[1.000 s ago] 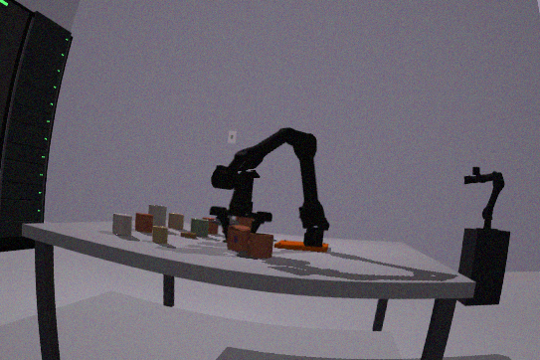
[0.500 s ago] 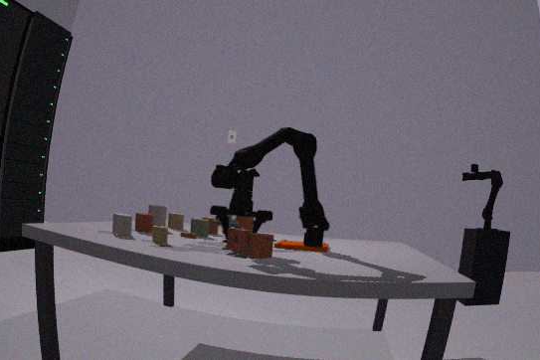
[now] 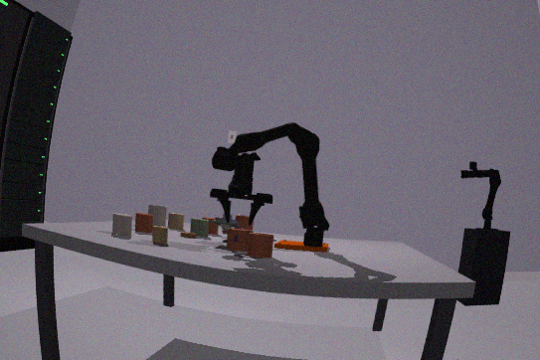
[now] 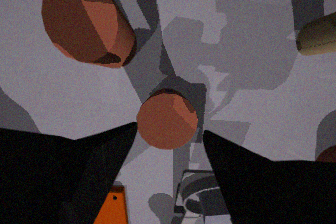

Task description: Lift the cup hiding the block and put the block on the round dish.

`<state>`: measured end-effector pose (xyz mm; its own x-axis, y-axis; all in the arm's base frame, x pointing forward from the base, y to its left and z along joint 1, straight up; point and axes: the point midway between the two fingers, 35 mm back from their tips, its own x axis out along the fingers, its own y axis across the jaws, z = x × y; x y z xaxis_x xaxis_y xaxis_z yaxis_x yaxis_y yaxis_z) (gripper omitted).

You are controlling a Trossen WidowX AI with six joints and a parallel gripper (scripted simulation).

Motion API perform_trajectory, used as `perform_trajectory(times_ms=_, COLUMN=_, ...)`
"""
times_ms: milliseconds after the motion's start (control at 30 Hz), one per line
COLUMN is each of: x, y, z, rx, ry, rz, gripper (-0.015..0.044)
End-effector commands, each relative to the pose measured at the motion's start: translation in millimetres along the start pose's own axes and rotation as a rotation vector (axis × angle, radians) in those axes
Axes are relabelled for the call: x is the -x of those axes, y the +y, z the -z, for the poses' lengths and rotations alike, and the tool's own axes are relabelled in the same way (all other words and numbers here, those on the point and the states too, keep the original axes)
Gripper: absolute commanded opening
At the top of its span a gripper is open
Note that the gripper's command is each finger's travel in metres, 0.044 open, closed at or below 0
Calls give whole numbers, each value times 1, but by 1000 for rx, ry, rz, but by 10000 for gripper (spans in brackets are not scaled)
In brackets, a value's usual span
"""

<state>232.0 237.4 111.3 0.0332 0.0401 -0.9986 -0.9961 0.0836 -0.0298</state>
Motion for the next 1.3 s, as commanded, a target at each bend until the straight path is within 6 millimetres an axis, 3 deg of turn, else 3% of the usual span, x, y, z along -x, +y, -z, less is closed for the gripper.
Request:
perform_trajectory(times_ms=0, x=11, y=-11, z=-1, rx=-97, ry=-47, rz=16, gripper=260)
perform_trajectory(times_ms=1267, x=31, y=-39, z=31, rx=-1307, ry=-47, rz=2, gripper=260)
